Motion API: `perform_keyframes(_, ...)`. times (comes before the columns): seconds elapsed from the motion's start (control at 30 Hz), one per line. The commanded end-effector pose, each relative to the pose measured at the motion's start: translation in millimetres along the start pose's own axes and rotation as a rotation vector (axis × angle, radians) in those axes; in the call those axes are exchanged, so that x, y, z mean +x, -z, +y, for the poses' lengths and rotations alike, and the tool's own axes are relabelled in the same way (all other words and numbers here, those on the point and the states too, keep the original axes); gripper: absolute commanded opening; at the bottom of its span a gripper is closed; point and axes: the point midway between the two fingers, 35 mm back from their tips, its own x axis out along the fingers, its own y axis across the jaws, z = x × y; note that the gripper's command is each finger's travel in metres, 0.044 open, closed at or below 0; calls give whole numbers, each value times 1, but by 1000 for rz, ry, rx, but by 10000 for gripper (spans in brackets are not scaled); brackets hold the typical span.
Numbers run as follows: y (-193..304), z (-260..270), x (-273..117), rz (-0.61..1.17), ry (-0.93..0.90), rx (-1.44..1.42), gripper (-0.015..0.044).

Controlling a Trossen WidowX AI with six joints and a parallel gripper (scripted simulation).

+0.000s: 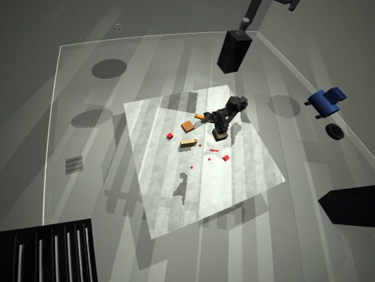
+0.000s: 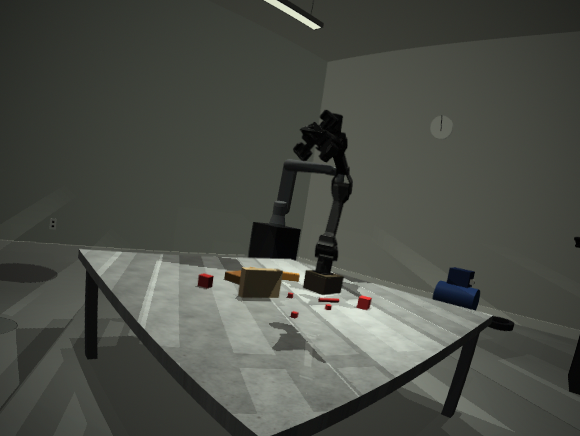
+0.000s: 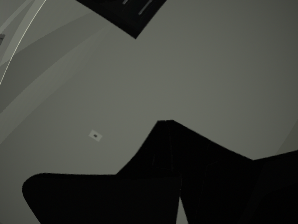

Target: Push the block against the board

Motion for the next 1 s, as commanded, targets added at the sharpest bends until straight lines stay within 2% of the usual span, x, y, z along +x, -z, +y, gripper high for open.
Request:
perform_keyframes(0.0,-15,25,18,-48,-84,20,0)
perform_keyframes(0.4,-43,92,48,-142,-300,160,0)
perform_keyframes(0.97,-87,230,66,-251,-768,346,0)
